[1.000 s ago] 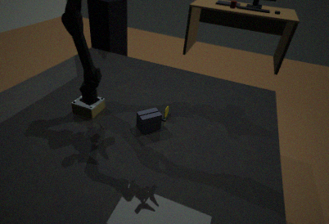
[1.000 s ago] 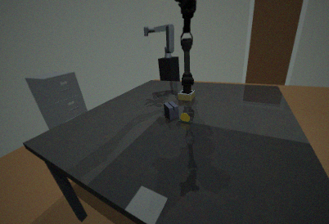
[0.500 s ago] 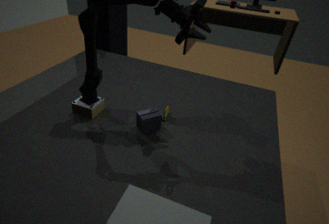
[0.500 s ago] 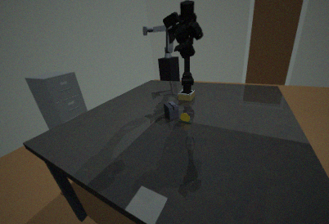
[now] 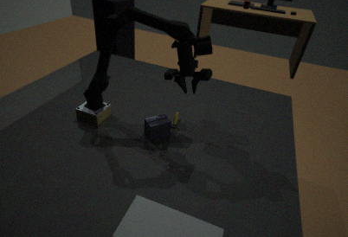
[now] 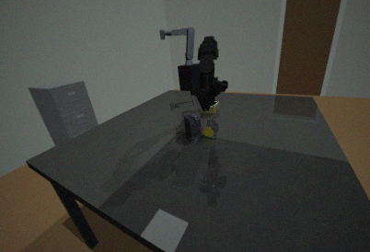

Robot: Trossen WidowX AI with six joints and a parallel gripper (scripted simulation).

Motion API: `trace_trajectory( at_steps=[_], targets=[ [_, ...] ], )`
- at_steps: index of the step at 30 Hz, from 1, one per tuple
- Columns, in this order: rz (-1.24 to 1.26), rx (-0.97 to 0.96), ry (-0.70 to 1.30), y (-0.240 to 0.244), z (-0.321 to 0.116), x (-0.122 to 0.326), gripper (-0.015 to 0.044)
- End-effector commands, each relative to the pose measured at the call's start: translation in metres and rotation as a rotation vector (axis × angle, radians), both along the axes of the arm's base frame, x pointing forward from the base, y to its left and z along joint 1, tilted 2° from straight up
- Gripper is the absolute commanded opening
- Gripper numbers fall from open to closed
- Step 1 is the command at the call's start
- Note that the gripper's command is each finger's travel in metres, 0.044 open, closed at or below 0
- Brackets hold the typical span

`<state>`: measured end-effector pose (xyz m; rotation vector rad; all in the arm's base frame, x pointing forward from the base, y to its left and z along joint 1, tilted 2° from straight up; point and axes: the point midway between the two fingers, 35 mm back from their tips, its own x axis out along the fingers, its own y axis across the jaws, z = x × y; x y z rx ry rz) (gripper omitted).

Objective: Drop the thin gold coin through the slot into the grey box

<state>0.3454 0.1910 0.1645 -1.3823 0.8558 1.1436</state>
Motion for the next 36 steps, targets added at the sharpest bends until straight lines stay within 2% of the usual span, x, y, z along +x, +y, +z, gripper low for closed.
trace_trajectory(
  at_steps=[1, 7, 11, 36],
  targets=[
    [0.027, -0.051, 0.205, -0.009, -0.037, -0.027, 0.0161],
    [0.031, -0.059, 0.243, -0.011, -0.045, -0.033, 0.0161],
    [0.031, -0.059, 0.243, -0.013, -0.076, -0.031, 0.0161],
    [0.030, -0.060, 0.242, -0.012, -0.112, -0.028, 0.0161]
  ],
)
